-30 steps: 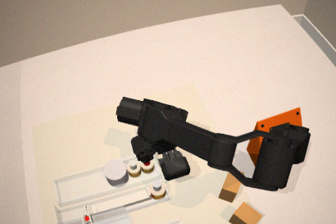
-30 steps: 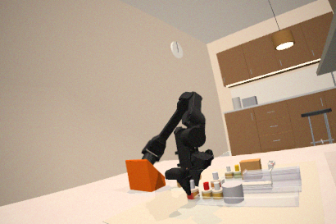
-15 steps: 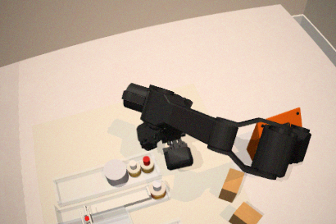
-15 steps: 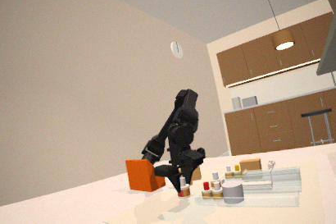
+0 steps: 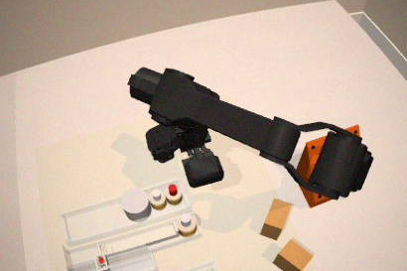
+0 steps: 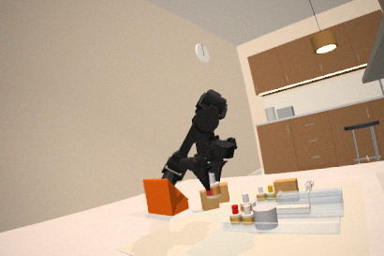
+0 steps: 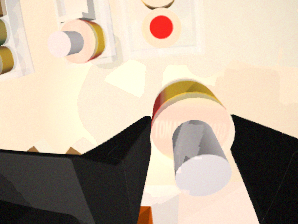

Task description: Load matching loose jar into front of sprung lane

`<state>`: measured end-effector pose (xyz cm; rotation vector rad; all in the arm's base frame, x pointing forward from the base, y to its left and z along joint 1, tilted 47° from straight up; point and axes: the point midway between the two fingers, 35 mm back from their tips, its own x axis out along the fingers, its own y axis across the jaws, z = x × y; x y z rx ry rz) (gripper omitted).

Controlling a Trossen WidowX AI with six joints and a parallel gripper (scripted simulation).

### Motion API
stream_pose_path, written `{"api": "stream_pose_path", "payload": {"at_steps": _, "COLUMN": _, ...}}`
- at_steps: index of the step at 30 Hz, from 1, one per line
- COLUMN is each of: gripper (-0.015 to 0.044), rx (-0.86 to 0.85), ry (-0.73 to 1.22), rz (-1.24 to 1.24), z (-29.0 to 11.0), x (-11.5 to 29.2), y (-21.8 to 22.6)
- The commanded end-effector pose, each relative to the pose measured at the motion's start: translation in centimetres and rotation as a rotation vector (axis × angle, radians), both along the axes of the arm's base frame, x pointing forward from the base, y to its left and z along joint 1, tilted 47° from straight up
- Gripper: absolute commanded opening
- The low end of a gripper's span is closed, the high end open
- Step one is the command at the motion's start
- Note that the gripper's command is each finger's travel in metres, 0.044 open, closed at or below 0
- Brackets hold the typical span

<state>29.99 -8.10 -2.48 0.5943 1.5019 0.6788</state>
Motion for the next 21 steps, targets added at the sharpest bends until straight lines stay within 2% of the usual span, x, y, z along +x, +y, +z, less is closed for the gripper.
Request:
{"api": "stream_pose_path", "payload": {"at_steps": 1, "gripper": 0.0, "rx": -0.007, "ry": -0.024, "rz": 0.008, "z": 1.2, "x": 0.4, "y": -0.9}}
{"api": "stream_pose_path", "payload": {"at_steps": 5, "gripper": 0.0, "rx": -0.009, "ry": -0.025, "rz": 0.009, "z": 1.4, "x": 0.5, "y": -0.1}}
{"api": "stream_pose_path", "payload": {"at_steps": 21, "gripper": 0.0, "rx": 0.0, "ry": -0.046, "rz": 0.029, "z": 3.8, "x": -0.4, "y": 8.8}}
